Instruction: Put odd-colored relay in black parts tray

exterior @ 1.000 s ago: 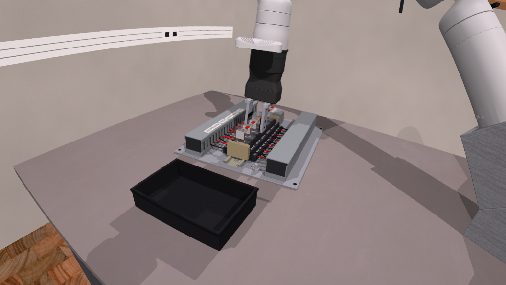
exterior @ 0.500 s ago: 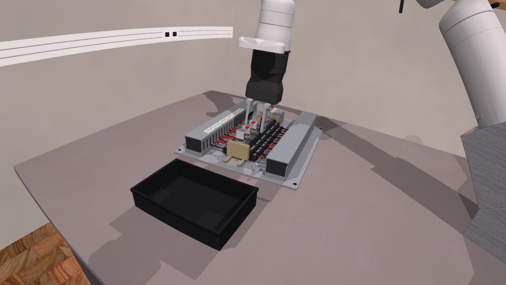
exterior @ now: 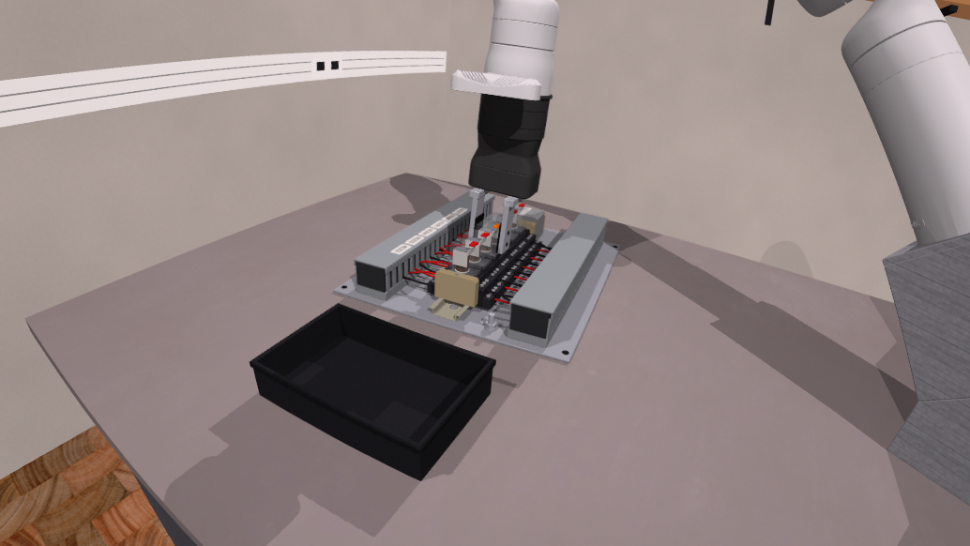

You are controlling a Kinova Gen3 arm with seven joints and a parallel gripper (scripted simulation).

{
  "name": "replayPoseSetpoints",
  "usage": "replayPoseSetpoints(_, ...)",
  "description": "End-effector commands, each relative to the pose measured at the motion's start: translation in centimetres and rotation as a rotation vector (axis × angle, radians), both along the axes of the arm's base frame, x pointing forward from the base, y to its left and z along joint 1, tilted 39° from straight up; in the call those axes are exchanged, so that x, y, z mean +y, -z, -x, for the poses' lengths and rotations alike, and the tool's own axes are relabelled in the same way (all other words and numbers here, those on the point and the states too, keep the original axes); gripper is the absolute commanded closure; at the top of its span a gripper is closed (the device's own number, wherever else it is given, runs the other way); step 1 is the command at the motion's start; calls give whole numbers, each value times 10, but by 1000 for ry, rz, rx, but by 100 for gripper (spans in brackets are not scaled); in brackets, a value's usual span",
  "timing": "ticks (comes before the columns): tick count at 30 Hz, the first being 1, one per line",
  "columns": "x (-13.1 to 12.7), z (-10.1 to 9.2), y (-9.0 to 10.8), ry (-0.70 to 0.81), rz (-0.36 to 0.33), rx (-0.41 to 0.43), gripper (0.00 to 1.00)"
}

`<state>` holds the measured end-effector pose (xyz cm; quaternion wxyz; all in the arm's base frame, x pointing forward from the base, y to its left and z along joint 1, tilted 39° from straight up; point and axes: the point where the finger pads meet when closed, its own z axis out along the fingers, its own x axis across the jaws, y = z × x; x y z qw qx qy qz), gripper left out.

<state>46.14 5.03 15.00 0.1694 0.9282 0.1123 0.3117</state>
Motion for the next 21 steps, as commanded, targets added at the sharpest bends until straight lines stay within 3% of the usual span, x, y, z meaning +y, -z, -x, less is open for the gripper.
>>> replayPoseSetpoints(1, 0, 0, 0, 2, 0, 6, 100)
replayPoseSetpoints(21, 1, 0, -1, 12, 2, 30, 100)
